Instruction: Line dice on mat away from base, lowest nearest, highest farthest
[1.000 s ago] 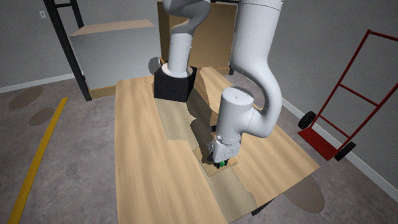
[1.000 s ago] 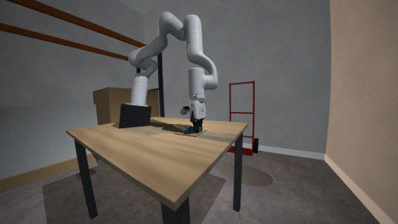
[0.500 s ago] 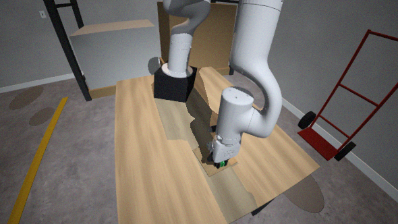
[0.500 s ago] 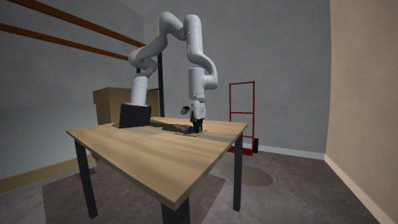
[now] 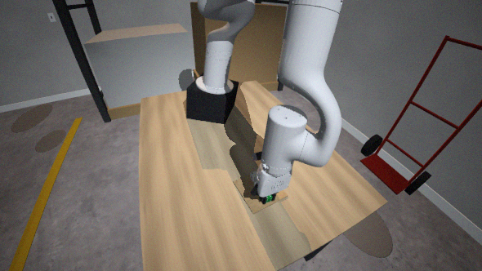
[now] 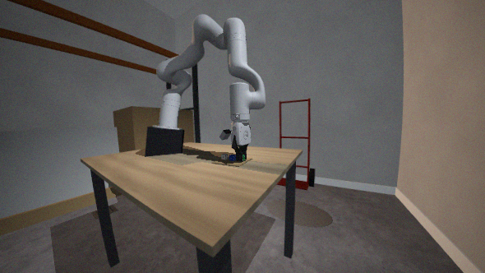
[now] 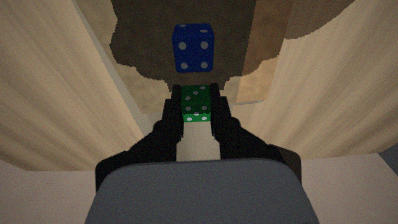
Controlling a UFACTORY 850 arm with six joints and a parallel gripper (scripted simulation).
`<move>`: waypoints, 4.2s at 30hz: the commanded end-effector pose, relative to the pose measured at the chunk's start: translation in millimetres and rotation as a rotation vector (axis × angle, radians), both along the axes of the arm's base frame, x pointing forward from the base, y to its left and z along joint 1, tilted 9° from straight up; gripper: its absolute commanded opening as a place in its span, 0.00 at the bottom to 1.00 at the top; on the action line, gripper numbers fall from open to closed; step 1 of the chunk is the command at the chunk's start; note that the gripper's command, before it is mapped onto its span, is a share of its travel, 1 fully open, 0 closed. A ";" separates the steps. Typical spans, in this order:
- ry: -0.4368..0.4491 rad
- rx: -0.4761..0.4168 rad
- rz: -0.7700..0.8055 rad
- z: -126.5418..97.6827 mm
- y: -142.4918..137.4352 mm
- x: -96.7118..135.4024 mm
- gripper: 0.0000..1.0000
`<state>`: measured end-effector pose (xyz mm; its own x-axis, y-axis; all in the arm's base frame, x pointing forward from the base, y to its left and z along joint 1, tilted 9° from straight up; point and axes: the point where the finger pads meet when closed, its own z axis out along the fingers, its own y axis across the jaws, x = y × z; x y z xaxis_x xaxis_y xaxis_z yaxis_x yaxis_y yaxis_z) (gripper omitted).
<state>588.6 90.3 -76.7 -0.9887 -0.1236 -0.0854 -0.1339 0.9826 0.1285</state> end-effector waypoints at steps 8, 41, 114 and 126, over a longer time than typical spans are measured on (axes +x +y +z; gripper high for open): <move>-0.002 0.000 0.000 0.8 0.0 1.0 0.21; -0.002 0.000 0.000 -2.8 0.5 1.3 0.21; -0.002 0.000 0.000 37.6 -5.1 -1.6 0.42; -0.002 0.000 0.000 82.2 -11.4 -4.8 0.42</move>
<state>583.5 79.4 -0.1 -0.9885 -0.1231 -0.0875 -0.1338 0.9825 0.1297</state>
